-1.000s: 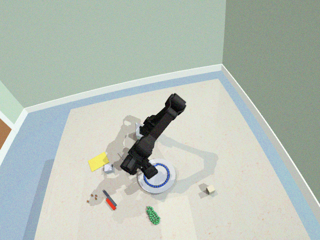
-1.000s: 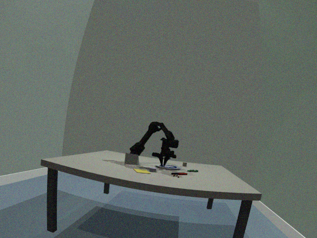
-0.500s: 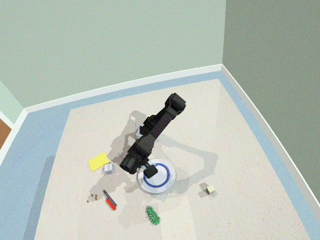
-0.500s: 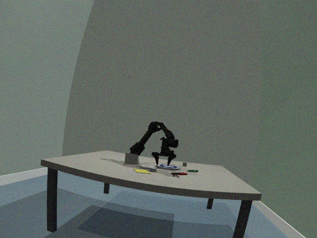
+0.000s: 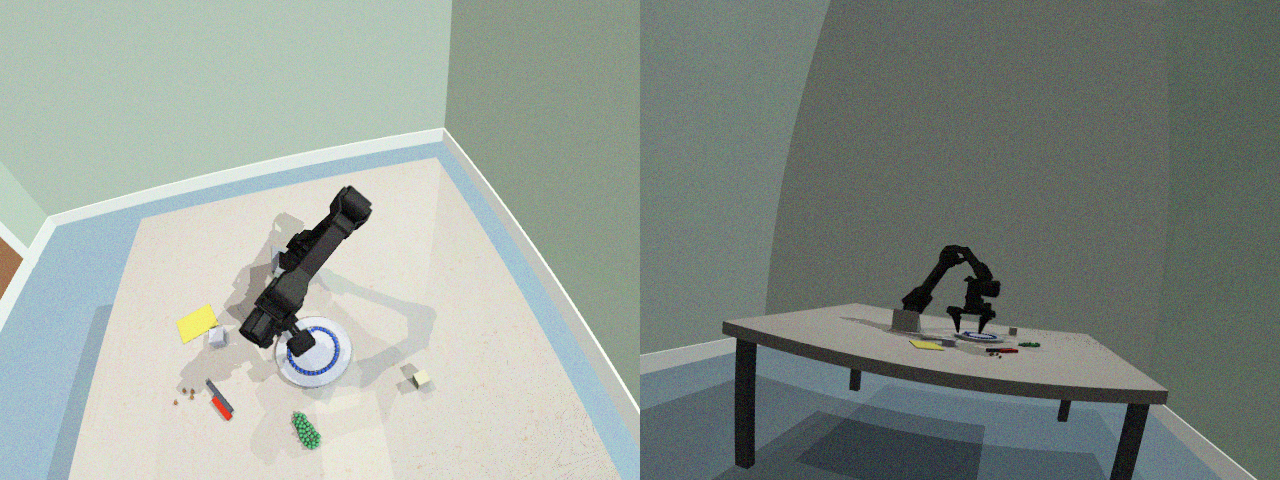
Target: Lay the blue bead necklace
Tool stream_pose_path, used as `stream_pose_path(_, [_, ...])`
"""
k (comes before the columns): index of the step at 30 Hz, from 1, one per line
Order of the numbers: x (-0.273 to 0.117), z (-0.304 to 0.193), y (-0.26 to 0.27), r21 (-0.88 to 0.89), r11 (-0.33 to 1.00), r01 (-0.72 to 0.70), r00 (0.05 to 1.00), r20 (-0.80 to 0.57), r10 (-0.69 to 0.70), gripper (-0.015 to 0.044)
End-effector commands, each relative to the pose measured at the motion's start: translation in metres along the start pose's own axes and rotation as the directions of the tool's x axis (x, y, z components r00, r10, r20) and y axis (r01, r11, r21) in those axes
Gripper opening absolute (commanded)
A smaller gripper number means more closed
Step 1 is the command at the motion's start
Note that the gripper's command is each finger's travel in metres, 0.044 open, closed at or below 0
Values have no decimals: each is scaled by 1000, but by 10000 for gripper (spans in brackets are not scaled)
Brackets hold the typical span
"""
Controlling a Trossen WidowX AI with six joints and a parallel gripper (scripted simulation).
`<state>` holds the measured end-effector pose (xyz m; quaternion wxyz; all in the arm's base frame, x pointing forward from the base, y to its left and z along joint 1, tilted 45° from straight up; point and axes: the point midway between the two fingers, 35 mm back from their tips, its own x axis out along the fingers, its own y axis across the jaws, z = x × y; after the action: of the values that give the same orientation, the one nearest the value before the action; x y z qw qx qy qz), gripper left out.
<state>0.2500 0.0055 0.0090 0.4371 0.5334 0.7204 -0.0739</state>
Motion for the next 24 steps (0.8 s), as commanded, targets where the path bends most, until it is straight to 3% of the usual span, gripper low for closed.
stream_pose_path(1, [-1, -1, 0, -2, 1000, 5, 1000, 2, -5, 414])
stream_pose_path(12, [-31, -57, 13, 77, 997, 5, 1000, 0, -5, 125])
stream_pose_path(24, [-21, -55, 15, 70, 998, 4, 1000, 10, -4, 120])
